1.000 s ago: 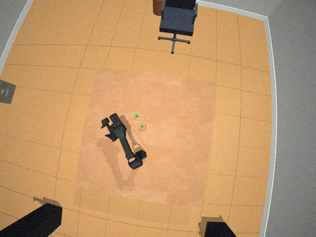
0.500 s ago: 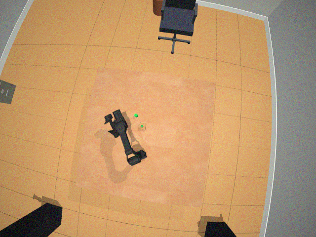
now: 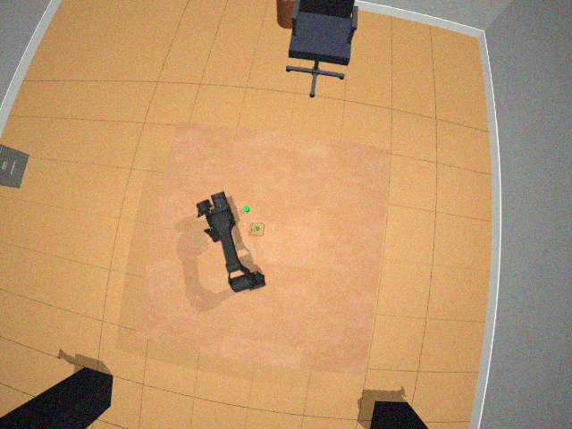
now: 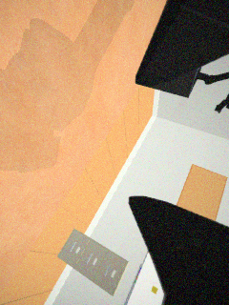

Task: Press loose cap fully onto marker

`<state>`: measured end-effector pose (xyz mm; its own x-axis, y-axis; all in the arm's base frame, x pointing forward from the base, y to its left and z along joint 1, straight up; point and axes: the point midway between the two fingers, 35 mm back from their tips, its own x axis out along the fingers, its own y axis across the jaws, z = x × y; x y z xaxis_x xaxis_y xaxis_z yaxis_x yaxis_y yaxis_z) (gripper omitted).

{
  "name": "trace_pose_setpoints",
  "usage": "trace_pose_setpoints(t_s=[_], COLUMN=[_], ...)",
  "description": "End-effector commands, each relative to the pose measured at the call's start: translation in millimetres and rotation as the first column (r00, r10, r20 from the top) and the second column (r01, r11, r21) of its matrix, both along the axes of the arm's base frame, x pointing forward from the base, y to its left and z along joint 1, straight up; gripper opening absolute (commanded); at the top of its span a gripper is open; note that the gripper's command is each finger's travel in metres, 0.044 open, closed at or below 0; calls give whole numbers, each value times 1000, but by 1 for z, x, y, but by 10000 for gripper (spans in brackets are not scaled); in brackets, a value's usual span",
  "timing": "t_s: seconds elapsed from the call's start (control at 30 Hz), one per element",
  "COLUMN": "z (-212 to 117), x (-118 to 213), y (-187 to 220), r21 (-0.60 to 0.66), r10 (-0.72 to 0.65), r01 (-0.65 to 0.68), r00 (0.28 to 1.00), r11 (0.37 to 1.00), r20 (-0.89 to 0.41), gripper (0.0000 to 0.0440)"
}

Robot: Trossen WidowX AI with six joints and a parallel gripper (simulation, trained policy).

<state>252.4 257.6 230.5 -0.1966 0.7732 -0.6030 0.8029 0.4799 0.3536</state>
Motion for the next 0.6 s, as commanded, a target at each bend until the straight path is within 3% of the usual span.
trace_pose_setpoints(t_s=[0.0, 0.57], z=[-5, -30], x=[9, 49], y=[-5, -42], r21=[-30, -180], r10=[-9, -51], r01=[9, 59], r00=[1000, 998], r11=[1000, 982], r20=[9, 48], gripper=[319, 315])
